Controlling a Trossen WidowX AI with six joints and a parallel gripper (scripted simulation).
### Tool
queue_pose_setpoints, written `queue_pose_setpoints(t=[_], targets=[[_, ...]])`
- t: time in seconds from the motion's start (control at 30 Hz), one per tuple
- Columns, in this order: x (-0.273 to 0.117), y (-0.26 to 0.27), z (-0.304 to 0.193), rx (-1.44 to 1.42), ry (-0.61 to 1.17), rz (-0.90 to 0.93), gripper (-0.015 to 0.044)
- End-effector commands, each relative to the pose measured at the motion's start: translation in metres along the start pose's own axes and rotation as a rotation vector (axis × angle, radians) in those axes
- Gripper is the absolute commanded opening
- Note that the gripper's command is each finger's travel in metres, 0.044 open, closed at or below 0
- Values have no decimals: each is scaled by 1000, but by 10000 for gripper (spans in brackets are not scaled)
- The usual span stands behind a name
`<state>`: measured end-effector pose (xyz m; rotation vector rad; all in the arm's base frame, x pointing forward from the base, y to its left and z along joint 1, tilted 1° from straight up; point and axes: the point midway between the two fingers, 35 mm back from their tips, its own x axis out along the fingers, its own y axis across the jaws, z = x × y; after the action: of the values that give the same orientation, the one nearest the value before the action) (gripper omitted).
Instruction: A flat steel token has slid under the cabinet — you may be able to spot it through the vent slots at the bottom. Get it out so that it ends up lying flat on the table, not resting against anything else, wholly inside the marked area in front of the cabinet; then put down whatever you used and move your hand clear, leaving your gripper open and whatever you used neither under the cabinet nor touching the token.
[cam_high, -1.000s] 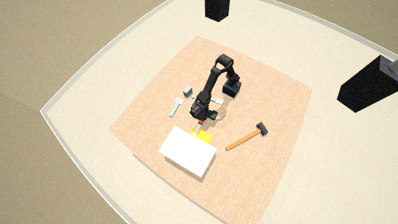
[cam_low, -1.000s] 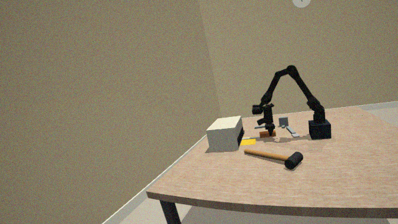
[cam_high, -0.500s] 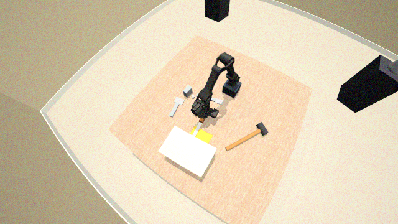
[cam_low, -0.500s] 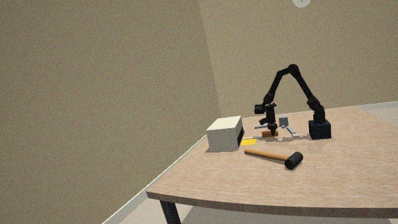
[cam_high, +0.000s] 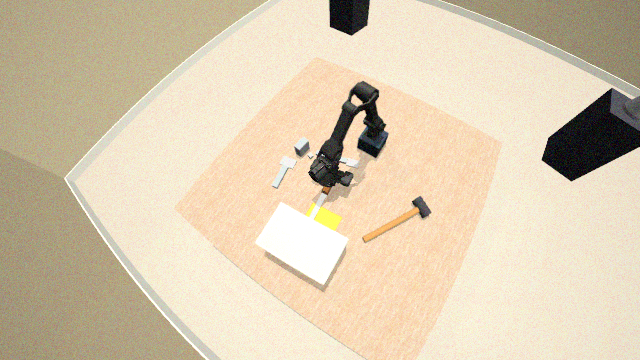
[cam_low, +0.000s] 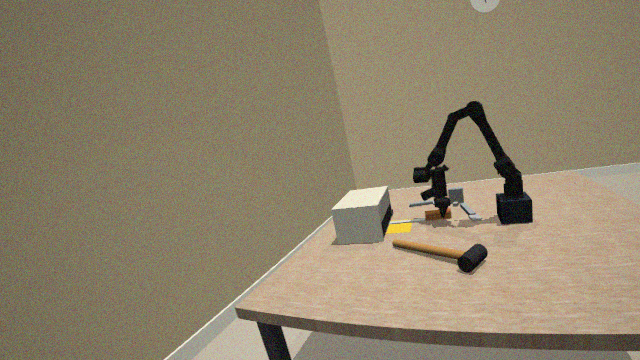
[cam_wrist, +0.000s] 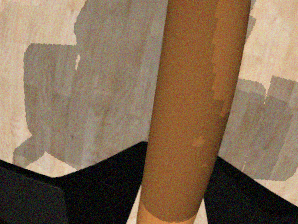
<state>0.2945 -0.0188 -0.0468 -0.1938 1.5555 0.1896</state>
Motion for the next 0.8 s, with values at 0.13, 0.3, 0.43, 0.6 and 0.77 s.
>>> queue_pose_setpoints(t=[0.13, 0.3, 0.43, 0.6, 0.77], targets=[[1, 0, -12, -3, 6, 0, 0], [1, 0, -18, -3, 6, 0, 0], [1, -1, -23, -3, 7, 0, 0], [1, -1, -29, -3, 7, 0, 0], [1, -1, -35, -3, 8, 0, 0]])
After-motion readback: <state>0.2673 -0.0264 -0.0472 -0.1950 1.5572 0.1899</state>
